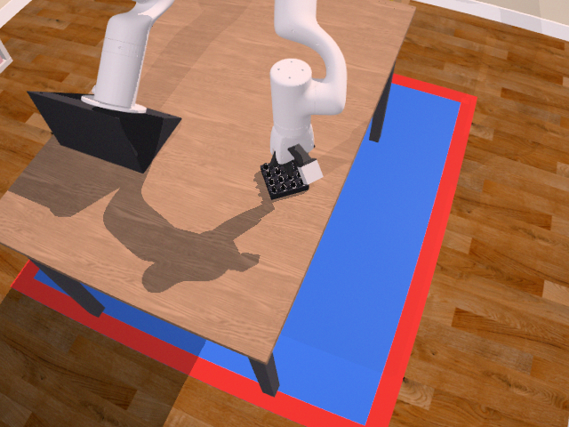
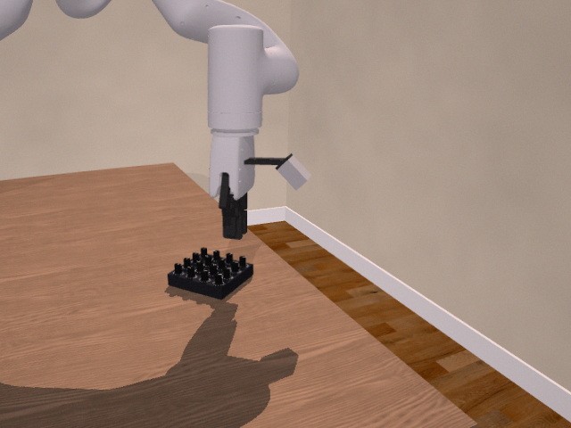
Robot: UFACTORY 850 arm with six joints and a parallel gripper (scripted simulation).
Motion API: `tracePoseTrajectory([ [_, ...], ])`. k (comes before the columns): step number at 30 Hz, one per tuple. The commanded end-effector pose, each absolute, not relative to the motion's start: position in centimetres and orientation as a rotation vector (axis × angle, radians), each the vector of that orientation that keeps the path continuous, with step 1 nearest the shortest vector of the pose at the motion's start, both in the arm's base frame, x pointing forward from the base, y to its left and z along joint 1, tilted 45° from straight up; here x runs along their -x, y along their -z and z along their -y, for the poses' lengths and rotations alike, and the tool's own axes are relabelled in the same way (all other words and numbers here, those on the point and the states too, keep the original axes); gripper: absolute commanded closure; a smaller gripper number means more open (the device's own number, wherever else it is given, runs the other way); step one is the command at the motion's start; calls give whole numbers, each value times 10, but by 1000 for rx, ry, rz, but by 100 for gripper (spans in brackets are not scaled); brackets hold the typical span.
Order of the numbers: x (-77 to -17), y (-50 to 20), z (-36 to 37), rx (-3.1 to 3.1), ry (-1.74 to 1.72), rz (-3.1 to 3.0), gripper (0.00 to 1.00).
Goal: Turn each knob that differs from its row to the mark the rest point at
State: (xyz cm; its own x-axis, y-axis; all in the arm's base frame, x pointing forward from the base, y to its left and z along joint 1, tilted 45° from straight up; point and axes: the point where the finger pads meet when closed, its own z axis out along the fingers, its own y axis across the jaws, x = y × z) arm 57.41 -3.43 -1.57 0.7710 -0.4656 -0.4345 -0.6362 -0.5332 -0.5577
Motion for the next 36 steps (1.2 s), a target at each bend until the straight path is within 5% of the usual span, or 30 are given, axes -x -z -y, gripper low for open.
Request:
tracePoseTrajectory([
  [1, -575, 15, 35, 2233, -299, -817, 81],
  [36, -575, 23, 27, 2234, -295, -809, 81],
])
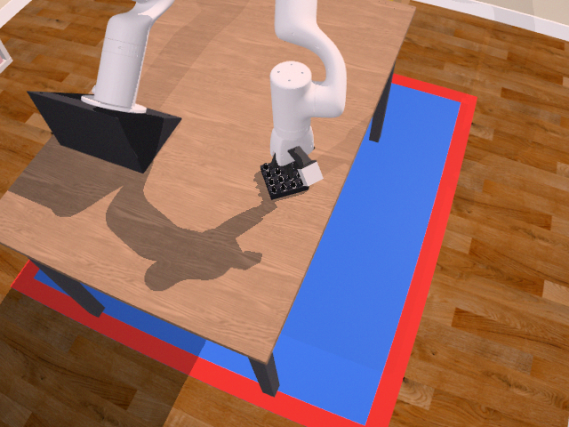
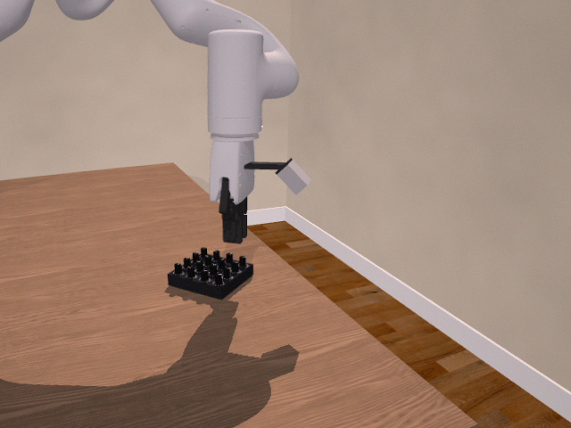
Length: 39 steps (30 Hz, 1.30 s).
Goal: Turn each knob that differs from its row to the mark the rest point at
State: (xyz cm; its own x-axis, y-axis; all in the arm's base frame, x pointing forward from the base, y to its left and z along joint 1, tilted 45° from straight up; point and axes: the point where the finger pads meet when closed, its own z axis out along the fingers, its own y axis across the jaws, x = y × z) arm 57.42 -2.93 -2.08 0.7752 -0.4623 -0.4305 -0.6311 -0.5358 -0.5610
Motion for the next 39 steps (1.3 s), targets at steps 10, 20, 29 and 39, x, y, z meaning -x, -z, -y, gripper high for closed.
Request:
tracePoseTrajectory([
  [10, -575, 33, 17, 2234, -295, -809, 81],
  [20, -575, 40, 10, 2234, -295, -809, 81],
  [29, -575, 45, 6, 2234, -295, -809, 81],
  [39, -575, 47, 4, 2234, -295, -809, 81],
])
